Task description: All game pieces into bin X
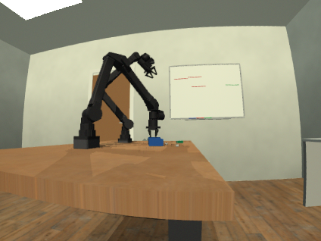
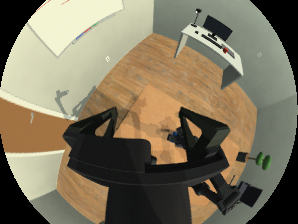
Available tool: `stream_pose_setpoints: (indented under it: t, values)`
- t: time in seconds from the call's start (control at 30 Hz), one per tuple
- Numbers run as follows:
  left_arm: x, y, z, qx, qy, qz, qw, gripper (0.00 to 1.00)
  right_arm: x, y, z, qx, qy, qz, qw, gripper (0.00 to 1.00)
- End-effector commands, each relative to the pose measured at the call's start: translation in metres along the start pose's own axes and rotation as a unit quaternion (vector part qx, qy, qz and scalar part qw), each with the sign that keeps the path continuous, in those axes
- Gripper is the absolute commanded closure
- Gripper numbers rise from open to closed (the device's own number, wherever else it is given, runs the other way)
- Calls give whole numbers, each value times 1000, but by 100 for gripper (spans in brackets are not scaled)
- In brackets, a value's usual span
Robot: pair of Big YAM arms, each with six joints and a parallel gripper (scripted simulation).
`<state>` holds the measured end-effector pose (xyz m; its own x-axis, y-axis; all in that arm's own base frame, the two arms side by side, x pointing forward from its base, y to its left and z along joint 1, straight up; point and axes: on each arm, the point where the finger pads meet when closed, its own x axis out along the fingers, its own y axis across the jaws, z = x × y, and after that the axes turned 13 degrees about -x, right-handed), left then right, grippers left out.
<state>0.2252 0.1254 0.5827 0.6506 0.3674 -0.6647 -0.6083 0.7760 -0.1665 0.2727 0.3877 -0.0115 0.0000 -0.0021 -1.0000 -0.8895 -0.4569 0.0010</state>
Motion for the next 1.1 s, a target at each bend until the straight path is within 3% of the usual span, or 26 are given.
stream_pose_setpoints:
  t: [0.0,0.1,0.2,0.87,1.07]
  values:
    - [-24,2,6,-4,-22,-1,1000,0,-10,-13,6,-1,-8,-14,1000,69]
    - [-24,2,6,-4,-22,-1,1000,0,-10,-13,6,-1,-8,-14,1000,69]
    - [-24,2,6,-4,-22,-1,1000,0,-31,-24,9,-3,-16,-29,999,69]
    - [-24,2,6,-4,-22,-1,1000,0,-56,-24,8,-3,-17,-30,999,69]
    - [-24,2,6,-4,-22,-1,1000,0,-74,-23,8,-3,-17,-30,999,69]
